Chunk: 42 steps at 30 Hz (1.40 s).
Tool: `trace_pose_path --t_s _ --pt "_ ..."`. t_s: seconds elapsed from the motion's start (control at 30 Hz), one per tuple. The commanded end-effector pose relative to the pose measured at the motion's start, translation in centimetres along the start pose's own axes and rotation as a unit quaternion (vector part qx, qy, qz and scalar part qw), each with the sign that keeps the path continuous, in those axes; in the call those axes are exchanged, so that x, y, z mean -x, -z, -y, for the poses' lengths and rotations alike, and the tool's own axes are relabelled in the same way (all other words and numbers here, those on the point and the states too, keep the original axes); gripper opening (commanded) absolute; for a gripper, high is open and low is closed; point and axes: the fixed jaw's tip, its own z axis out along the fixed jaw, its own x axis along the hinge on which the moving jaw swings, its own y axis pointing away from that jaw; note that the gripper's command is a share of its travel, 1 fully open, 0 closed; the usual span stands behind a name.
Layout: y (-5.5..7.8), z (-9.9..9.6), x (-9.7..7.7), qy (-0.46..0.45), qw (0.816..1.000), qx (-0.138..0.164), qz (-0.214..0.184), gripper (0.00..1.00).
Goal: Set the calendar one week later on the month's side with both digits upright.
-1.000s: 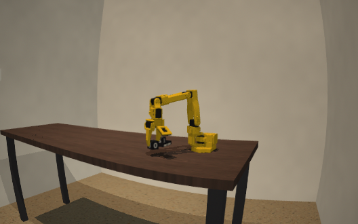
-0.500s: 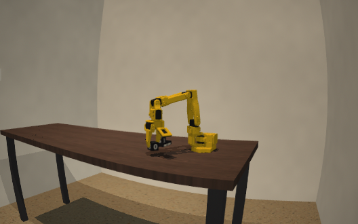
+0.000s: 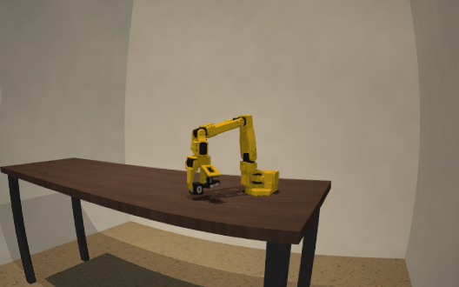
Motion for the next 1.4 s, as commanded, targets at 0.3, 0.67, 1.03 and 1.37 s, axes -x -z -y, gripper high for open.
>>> trace_pose_path --t_s 0.3,0.67,1.03,1.37 --pt "-0.2 0.3 0.2 0.001 1.0 -0.012 -0.001 0.0" --pt "-0.7 0.3 0.2 0.001 1.0 -0.012 -0.001 0.0" --pt "-1.0 0.3 0.2 0.001 1.0 -0.012 -0.001 0.0" --pt "-1.3 0.3 0.2 0.001 1.0 -0.012 -0.001 0.0"
